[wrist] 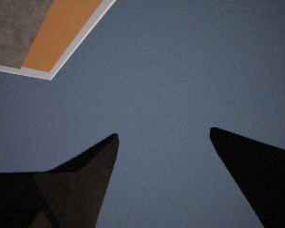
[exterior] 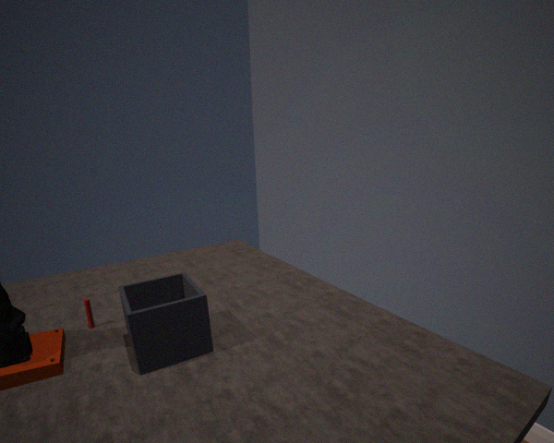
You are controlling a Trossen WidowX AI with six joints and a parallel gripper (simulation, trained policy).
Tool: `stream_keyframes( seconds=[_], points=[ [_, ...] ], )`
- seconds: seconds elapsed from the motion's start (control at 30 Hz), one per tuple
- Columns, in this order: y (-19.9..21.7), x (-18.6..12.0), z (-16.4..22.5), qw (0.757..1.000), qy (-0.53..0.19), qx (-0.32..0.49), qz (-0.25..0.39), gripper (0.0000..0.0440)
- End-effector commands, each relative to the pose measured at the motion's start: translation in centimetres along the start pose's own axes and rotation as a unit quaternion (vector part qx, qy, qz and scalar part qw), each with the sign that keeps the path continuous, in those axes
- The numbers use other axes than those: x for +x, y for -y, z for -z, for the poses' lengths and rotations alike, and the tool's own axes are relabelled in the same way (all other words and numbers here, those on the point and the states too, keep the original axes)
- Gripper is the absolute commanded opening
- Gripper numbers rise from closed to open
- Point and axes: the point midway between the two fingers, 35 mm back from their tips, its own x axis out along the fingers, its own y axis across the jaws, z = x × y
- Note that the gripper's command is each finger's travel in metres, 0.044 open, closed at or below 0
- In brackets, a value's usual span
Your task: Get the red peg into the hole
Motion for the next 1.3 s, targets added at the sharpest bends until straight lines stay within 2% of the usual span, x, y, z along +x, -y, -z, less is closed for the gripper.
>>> stream_keyframes(
  seconds=[0.0, 0.07, 0.3, 0.6, 0.93, 1.27],
  points=[
    [-0.6, 0.1, -0.2, 1.000, 0.004, 0.015, -0.009, 0.0422],
    [-1.6, 0.3, -0.5, 0.999, 0.010, 0.045, -0.024, 0.0440],
    [-5.5, 0.7, -1.3, 0.985, 0.021, 0.154, -0.078, 0.0440],
    [-10.4, 0.6, -2.4, 0.946, 0.019, 0.289, -0.148, 0.0440],
    [-15.5, -0.1, -3.7, 0.876, -0.003, 0.430, -0.220, 0.0440],
    [-20.4, -1.4, -5.2, 0.780, -0.041, 0.556, -0.284, 0.0440]
  ],
)
